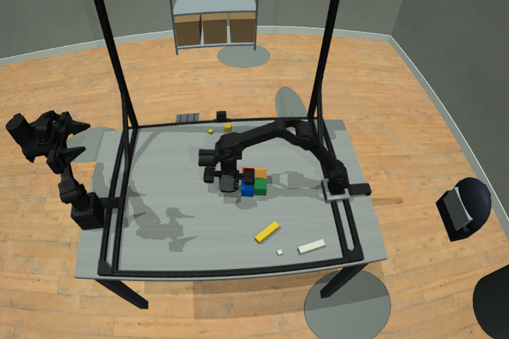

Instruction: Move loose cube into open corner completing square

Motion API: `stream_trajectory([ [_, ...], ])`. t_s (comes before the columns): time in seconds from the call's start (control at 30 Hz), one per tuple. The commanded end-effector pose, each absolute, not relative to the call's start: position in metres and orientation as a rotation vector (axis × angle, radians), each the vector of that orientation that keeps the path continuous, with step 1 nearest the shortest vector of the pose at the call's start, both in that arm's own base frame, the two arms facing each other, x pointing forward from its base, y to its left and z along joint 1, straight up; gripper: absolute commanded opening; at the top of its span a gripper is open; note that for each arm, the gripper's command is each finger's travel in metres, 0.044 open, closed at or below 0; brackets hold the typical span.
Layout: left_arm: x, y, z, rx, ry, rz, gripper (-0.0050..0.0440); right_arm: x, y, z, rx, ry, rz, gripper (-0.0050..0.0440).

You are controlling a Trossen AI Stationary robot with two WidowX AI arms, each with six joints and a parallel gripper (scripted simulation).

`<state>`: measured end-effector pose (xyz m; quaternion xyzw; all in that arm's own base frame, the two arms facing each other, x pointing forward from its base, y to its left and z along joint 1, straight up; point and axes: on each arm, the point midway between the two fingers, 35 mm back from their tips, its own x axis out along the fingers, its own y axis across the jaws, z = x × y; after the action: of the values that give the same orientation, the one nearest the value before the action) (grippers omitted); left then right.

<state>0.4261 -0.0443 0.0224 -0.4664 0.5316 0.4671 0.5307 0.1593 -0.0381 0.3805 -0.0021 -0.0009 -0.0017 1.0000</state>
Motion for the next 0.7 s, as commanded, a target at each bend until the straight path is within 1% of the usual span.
stream_trajectory([
  [0.0,0.437,-0.046,0.02,-1.114,1.269,1.117,0.0,0.159,-0.038,0.38,0.001,-0.001,0.0,0.04],
  [0.37,0.443,-0.047,0.022,-1.113,1.269,1.116,0.0,0.159,-0.038,0.38,0.001,-0.001,0.0,0.04],
  [0.53,0.44,-0.046,0.068,-1.112,1.269,1.115,0.0,0.159,-0.038,0.38,0.001,-0.001,0.0,0.04],
  [0.67,0.44,-0.046,0.071,-1.112,1.269,1.114,0.0,0.159,-0.038,0.38,0.001,-0.001,0.0,0.04],
])
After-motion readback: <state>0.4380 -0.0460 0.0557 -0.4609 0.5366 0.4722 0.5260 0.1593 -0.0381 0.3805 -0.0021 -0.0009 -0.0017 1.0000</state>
